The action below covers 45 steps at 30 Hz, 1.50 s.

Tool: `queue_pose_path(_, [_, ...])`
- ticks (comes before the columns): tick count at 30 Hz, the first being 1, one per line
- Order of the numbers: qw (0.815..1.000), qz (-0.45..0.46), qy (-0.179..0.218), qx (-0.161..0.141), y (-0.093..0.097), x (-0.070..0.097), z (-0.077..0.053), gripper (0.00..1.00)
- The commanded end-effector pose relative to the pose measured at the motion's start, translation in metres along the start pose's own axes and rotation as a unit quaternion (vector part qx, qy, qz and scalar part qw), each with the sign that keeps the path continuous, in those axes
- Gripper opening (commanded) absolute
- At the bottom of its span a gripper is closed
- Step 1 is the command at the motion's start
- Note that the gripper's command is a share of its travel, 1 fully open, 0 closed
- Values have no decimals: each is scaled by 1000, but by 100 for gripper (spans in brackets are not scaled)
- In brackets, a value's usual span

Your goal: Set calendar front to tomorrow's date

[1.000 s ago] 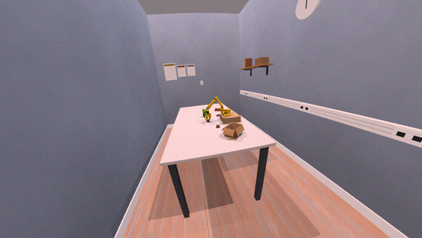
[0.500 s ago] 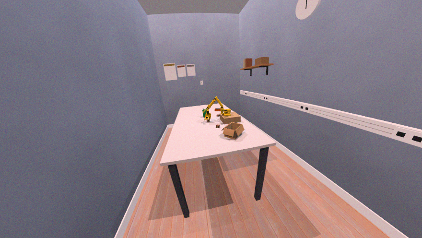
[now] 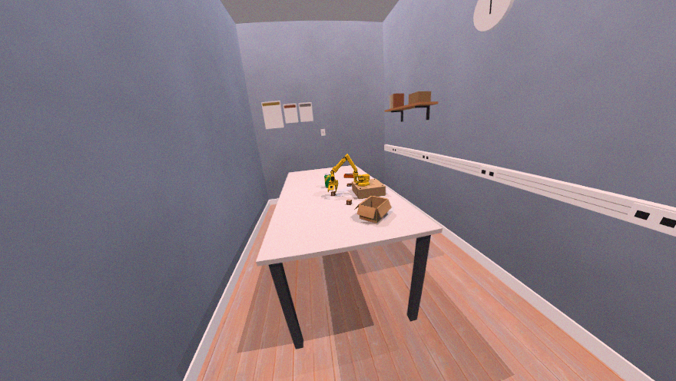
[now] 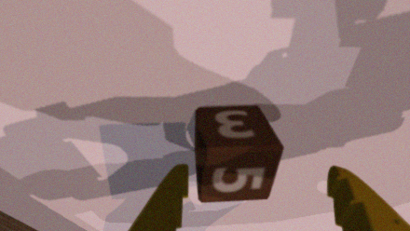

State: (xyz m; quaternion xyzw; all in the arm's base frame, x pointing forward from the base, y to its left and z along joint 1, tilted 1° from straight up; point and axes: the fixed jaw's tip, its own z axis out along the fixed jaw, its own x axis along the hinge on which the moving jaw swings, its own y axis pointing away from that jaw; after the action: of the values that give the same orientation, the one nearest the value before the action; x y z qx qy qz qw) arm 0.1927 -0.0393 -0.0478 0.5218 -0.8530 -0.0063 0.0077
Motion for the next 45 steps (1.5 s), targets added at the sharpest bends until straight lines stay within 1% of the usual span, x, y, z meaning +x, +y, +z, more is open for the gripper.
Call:
queue_pose_path(1, [1000, -5, -3, 9, -3, -3, -17, 36])
queue_pose_path(3, [1000, -5, -3, 9, -3, -3, -17, 36])
queue_pose_path(9, [1000, -5, -3, 9, -2, -3, -37, 36])
queue_pose_path(14, [1000, -5, -3, 9, -1, -2, -46, 36])
queue_pose_path(39, [1000, -5, -3, 9, -1, -2, -47, 36])
queue_pose_path(42, [1000, -5, -5, 17, -2, -3, -50, 36])
queue_pose_path(45, [999, -5, -11, 38, -7, -4, -58, 36])
